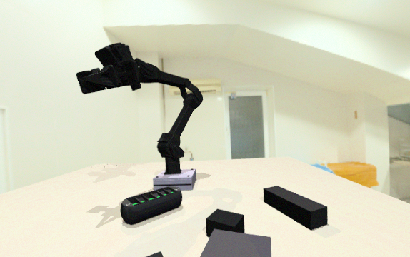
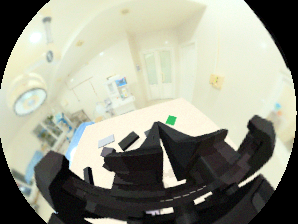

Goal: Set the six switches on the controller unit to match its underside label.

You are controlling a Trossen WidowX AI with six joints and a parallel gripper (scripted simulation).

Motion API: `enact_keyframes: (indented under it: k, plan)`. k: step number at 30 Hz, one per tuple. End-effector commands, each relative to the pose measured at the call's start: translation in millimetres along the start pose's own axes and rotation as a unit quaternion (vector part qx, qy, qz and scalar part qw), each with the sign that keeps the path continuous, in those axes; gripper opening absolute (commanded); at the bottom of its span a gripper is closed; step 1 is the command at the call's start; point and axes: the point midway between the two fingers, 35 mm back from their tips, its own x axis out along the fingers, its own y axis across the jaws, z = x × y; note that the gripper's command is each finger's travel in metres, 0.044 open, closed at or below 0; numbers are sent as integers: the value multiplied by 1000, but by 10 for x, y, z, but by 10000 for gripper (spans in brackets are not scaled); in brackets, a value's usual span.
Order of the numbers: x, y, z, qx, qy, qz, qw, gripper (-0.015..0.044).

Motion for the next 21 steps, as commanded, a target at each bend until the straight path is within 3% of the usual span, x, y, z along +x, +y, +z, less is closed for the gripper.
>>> enact_keyframes:
  k: [1,7,14,21]
  plan:
    - [228,206,-673,117,111,21,987,0]
    - [274,577,-1657,246,285,10,926,0]
    - [-110,921,-2716,324,474,-73,815,0]
    - [-239,963,-2906,329,508,-98,790,0]
